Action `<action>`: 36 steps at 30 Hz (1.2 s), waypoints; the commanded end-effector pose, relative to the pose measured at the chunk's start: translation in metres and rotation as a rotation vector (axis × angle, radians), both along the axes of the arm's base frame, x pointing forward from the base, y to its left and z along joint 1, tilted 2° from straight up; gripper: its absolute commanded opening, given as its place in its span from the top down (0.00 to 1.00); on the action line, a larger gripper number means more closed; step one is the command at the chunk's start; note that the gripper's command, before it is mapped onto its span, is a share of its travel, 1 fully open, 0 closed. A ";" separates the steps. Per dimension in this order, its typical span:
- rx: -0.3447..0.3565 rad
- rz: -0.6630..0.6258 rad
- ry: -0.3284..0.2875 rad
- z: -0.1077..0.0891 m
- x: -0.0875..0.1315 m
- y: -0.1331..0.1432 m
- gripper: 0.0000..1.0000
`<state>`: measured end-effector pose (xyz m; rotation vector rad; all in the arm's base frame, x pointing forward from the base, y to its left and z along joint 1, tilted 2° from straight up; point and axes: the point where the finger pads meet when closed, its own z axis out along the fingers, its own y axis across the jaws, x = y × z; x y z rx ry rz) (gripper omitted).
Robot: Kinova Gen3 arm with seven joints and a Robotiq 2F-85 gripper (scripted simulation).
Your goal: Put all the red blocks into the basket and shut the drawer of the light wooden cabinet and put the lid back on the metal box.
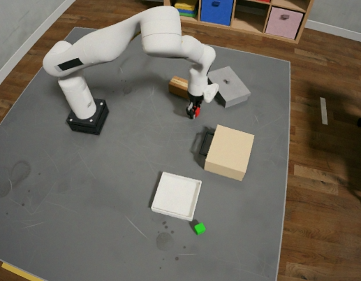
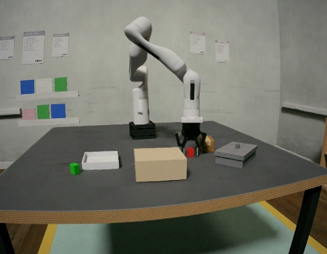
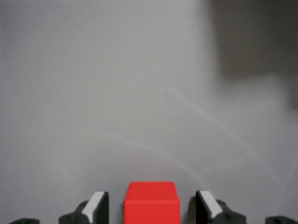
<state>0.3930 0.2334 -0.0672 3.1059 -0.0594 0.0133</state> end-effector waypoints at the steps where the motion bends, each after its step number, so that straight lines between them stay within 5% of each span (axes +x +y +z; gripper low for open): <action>1: 0.001 0.000 -0.002 0.001 0.001 0.000 0.41; 2: 0.001 0.000 -0.002 0.001 0.001 0.000 0.41; 3: 0.001 0.000 -0.002 0.001 0.001 0.000 0.90; 36: 0.001 0.000 -0.002 0.001 0.001 0.000 0.90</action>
